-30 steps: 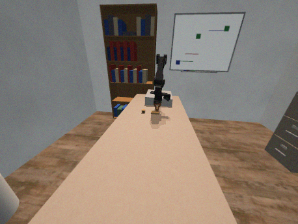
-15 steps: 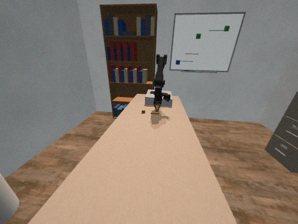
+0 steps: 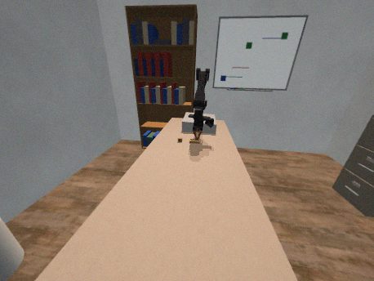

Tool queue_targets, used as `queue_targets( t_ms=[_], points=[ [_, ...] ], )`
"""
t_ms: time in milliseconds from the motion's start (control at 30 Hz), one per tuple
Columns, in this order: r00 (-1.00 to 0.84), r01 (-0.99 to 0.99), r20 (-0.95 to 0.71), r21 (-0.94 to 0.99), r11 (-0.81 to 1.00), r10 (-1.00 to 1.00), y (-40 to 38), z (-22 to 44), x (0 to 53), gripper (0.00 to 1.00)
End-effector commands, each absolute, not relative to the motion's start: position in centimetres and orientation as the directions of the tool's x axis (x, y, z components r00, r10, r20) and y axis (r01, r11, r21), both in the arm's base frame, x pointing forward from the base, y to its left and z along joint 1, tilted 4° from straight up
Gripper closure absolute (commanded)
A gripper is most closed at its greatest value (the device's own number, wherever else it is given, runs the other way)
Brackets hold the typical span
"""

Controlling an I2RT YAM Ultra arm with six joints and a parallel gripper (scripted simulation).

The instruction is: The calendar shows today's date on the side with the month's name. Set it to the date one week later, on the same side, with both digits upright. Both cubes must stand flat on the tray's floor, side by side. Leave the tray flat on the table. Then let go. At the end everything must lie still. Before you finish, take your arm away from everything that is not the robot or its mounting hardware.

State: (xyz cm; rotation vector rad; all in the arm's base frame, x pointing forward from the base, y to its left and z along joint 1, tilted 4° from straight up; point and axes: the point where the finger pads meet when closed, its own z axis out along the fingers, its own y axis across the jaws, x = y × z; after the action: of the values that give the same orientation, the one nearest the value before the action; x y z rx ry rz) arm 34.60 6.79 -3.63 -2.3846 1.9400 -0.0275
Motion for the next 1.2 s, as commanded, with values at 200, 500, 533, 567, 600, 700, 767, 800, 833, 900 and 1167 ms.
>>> queue_targets(
  t_ms=[200,500,533,567,600,700,767,800,833,900,1167],
  points=[
    [0.204,-0.977,-0.034,-0.073,-0.202,-0.978,6.94,-3.36,34.78,0.74],
    [0.204,-0.977,-0.034,-0.073,-0.202,-0.978,6.95,-3.48,34.79,0.74],
    [0.204,-0.977,-0.034,-0.073,-0.202,-0.978,6.95,-3.51,34.79,0.74],
    [0.204,-0.977,-0.034,-0.073,-0.202,-0.978,6.95,-3.55,34.79,0.74],
    [0.204,-0.977,-0.034,-0.073,-0.202,-0.978,6.95,-3.59,34.79,0.74],
    [0.204,-0.977,-0.034,-0.073,-0.202,-0.978,6.96,-3.72,34.80,0.74],
    [0.204,-0.977,-0.034,-0.073,-0.202,-0.978,6.96,-3.82,34.81,0.74],
    [0.204,-0.977,-0.034,-0.073,-0.202,-0.978,6.97,-3.87,34.81,0.74],
    [0.204,-0.977,-0.034,-0.073,-0.202,-0.978,6.97,-3.92,34.81,0.74],
    [0.204,-0.977,-0.034,-0.073,-0.202,-0.978,6.97,-4.01,34.82,0.74],
    [0.204,-0.977,-0.034,-0.073,-0.202,-0.978,6.98,-4.25,34.83,0.74]
  ],
)
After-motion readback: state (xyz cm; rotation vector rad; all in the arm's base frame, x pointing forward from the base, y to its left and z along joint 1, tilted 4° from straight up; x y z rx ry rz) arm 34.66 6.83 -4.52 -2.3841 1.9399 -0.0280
